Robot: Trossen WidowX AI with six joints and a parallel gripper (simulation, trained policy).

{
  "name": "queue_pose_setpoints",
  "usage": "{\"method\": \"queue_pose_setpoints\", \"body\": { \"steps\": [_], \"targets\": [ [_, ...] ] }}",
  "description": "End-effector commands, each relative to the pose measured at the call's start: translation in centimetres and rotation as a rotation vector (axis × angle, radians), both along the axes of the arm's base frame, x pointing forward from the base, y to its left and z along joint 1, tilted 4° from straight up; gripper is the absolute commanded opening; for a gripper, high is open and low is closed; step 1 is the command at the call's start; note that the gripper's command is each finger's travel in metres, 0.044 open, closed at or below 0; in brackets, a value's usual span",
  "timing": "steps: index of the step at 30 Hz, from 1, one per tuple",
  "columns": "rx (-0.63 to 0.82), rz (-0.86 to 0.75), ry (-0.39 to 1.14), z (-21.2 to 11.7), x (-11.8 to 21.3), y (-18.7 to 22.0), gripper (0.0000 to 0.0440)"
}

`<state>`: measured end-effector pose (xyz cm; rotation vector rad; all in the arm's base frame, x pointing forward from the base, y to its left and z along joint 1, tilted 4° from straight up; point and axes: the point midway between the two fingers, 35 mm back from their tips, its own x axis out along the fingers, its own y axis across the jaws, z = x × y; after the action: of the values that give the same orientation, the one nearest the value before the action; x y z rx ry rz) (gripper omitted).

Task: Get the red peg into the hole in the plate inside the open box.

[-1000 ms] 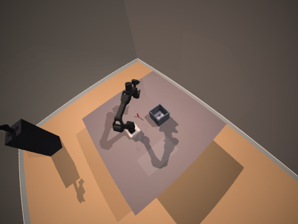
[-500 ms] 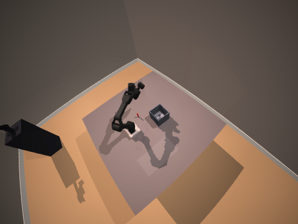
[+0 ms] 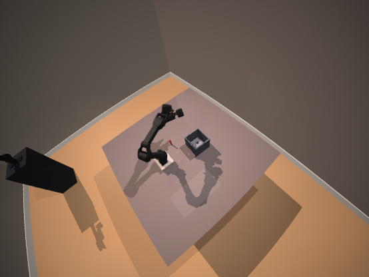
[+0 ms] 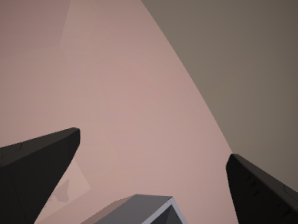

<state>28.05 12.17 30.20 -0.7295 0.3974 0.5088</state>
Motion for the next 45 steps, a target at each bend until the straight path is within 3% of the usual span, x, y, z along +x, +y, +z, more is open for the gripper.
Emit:
{"method": "queue_pose_setpoints", "body": {
  "steps": [1, 25, 45],
  "targets": [
    [0.086, -0.067, 0.084, -1.3, -0.1, -0.3, 0.044],
    [0.543, -0.575, 0.578, -7.9, -2.3, -1.8, 0.044],
    [0.764, -1.121, 0.964, -13.5, -6.1, -2.1, 0.044]
  ]
}}
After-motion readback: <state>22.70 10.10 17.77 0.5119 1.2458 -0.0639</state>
